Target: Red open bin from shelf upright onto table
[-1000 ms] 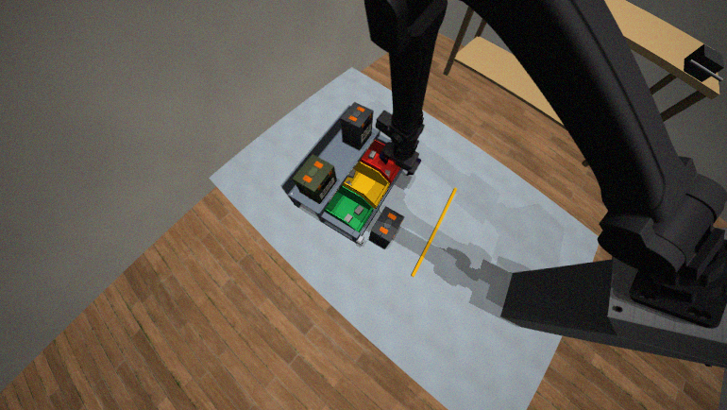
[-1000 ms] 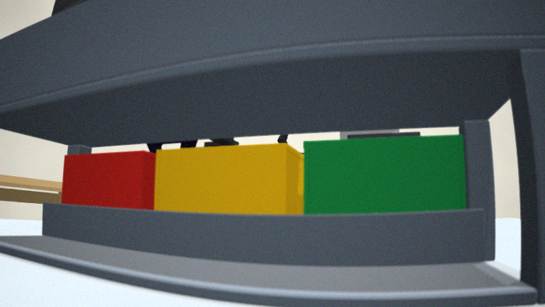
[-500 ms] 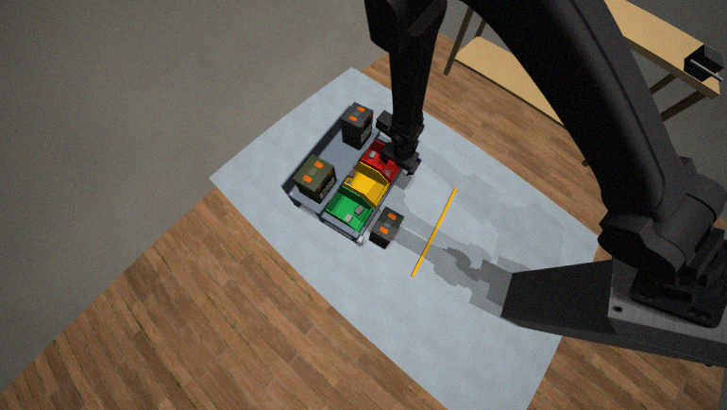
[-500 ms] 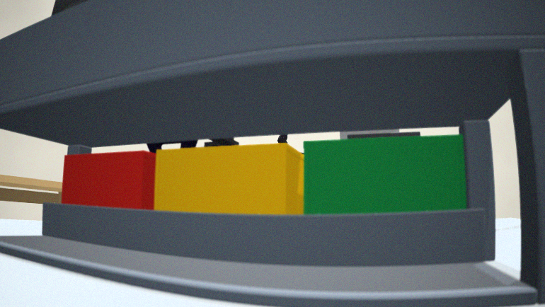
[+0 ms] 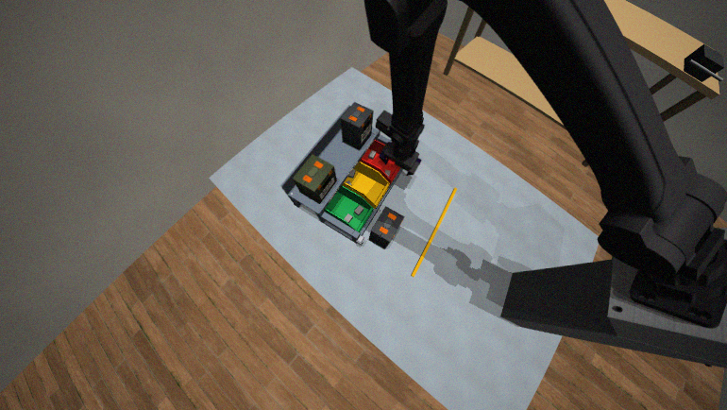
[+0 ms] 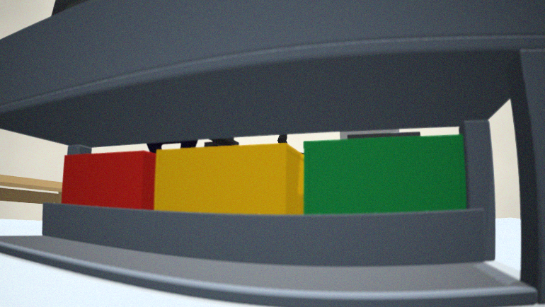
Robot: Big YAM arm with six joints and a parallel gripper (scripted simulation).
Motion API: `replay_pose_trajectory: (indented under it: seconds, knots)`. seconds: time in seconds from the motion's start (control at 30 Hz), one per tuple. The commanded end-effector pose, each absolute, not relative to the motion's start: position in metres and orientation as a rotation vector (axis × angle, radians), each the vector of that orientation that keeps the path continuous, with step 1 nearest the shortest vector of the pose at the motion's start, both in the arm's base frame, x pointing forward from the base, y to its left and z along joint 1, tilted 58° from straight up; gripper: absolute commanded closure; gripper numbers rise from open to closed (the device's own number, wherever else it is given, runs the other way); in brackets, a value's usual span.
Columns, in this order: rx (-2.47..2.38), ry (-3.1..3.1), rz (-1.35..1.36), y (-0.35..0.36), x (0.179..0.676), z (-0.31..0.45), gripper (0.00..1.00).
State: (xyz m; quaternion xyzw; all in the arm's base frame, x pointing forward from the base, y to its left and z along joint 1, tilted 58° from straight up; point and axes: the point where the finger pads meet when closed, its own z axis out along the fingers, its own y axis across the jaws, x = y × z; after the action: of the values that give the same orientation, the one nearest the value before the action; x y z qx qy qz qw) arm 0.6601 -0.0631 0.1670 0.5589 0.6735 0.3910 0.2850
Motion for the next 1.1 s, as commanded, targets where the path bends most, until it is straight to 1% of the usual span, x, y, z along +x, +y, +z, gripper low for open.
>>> replay_pose_trajectory:
  seconds: [0.0, 1.07]
  knots:
    - [1.495, 1.801, 1.052, -0.0582, 0.6672, 0.1631, 0.1]
    - [1.498, 1.803, 1.051, -0.0577, 0.6658, 0.1609, 0.1]
